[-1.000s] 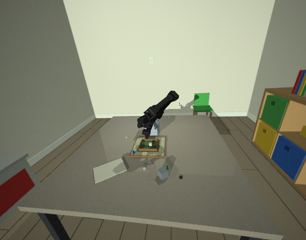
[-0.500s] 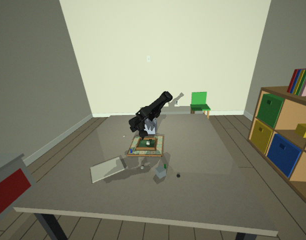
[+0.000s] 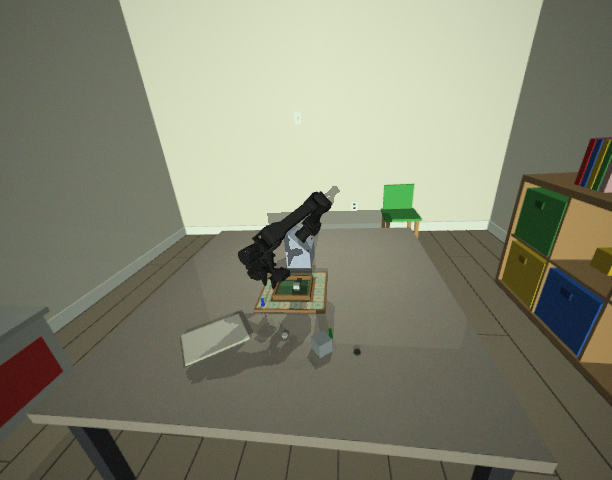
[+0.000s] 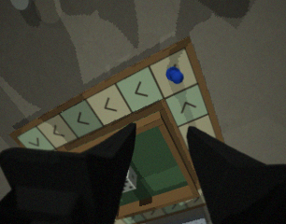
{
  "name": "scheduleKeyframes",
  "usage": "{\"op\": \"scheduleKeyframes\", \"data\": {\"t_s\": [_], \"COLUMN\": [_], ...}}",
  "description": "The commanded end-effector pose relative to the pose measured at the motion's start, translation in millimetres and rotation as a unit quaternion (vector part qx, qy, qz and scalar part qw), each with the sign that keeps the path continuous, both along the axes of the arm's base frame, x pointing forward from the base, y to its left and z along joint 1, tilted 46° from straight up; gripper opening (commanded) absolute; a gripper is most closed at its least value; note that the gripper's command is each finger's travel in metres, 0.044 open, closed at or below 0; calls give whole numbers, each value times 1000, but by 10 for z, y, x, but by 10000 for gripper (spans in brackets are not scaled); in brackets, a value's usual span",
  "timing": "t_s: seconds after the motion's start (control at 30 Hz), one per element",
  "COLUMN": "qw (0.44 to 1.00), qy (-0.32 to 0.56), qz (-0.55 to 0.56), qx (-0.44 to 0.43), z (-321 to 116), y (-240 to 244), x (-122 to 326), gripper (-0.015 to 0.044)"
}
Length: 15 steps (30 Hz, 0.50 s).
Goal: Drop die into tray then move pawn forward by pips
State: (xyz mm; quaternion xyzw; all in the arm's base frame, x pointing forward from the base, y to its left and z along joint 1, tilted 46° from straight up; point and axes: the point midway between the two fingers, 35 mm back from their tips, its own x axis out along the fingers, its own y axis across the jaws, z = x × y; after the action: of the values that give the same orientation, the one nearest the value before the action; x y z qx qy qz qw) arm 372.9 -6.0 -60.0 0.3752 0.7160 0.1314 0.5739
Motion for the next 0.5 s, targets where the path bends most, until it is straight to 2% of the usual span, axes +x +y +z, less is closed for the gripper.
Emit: {"op": "scheduleKeyframes", "data": {"t_s": [0.0,0.47], "qw": [986,986], "qy": [-125,-125], "qz": [112,112], "qx": [21,21], "z": [-290,-288], "y": [-168,-139], "x": [235,239], "gripper": [200,200]}}
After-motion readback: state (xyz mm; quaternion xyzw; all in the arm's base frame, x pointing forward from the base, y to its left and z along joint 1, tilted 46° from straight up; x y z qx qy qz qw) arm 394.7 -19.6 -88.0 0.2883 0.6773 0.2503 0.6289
